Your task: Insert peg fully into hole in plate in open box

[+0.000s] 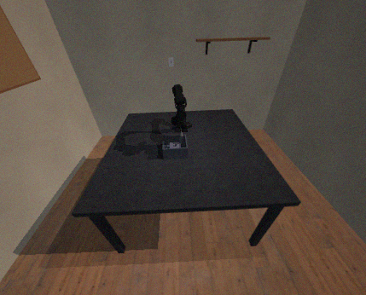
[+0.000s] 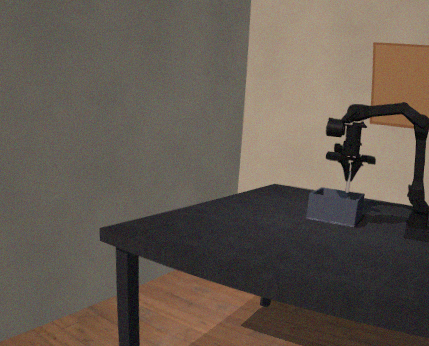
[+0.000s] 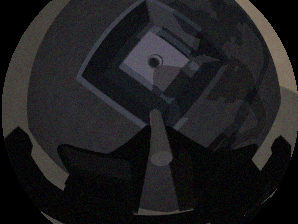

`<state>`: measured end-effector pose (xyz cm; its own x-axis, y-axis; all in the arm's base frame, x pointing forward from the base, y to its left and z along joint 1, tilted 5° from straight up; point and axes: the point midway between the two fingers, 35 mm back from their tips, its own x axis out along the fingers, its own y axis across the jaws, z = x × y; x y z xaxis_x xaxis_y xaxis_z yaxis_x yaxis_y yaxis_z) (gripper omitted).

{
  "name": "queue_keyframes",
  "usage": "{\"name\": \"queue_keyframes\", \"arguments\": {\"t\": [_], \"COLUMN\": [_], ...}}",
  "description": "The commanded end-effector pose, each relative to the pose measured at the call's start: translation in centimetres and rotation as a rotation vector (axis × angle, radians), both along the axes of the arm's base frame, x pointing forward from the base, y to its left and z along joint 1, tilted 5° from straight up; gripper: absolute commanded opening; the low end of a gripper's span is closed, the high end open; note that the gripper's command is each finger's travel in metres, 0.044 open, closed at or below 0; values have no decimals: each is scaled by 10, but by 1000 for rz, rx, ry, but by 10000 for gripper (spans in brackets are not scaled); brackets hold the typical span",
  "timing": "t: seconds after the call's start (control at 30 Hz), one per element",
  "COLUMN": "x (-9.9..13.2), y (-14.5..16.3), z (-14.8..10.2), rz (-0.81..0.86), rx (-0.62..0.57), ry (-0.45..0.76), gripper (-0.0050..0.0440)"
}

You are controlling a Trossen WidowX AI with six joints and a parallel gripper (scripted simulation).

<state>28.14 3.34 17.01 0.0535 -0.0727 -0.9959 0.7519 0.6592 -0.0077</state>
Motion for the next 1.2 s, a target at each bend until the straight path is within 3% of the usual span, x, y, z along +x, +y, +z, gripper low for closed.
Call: {"name": "queue_keyframes", "arguments": {"t": [0.0,0.83,1.17], "x": [10,51,52], "y": [-8,-53,-54], "z": [0,1,-23], "rz": [-2,-1,-1], "rx": [2,0,0], "ry": [7,7,7], "gripper": [0,0,0]}}
